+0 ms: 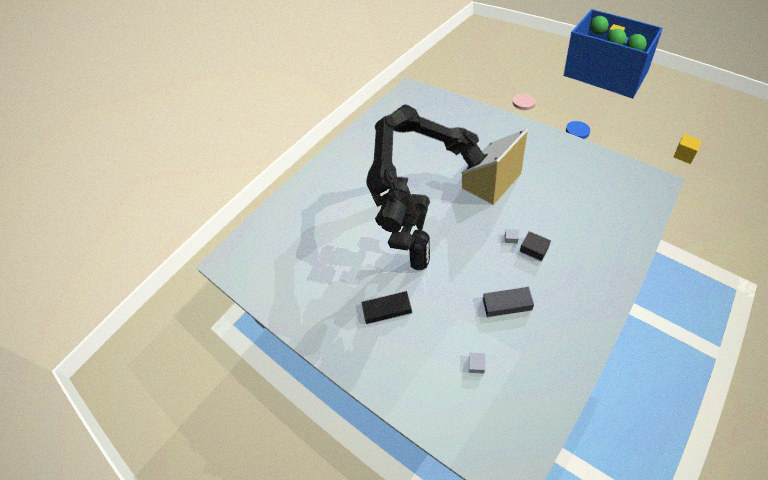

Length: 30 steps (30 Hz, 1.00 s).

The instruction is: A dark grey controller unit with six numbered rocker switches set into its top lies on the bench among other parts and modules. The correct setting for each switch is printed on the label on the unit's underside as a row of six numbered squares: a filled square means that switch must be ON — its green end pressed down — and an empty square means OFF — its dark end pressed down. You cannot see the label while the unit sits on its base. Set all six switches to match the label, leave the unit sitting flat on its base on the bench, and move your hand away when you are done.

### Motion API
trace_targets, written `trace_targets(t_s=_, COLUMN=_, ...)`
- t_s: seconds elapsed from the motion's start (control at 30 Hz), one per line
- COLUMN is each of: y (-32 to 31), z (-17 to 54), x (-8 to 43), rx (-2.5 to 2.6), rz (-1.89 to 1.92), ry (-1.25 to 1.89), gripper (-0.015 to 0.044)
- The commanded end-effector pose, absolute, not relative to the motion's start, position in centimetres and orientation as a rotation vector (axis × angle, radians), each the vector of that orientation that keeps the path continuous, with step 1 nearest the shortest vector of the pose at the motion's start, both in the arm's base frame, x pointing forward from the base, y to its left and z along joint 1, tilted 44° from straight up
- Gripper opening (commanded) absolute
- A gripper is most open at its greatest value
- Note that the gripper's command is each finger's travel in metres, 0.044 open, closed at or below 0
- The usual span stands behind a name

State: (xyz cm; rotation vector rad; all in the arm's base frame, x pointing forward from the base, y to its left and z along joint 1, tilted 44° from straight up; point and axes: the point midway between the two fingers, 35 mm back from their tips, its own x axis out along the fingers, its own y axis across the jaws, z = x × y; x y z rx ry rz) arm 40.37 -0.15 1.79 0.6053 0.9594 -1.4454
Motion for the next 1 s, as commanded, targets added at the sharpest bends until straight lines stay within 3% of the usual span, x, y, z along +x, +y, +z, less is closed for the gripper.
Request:
trace_targets(t_s=0.0, y=-1.0, z=2.1, x=40.5, rx=0.586, rz=-1.454, ry=0.937, gripper=0.0338)
trace_targets(t_s=0.97, y=-2.8, z=3.3, x=40.9, rx=0.533, rz=-1.466, ry=0.884, gripper=0.0338)
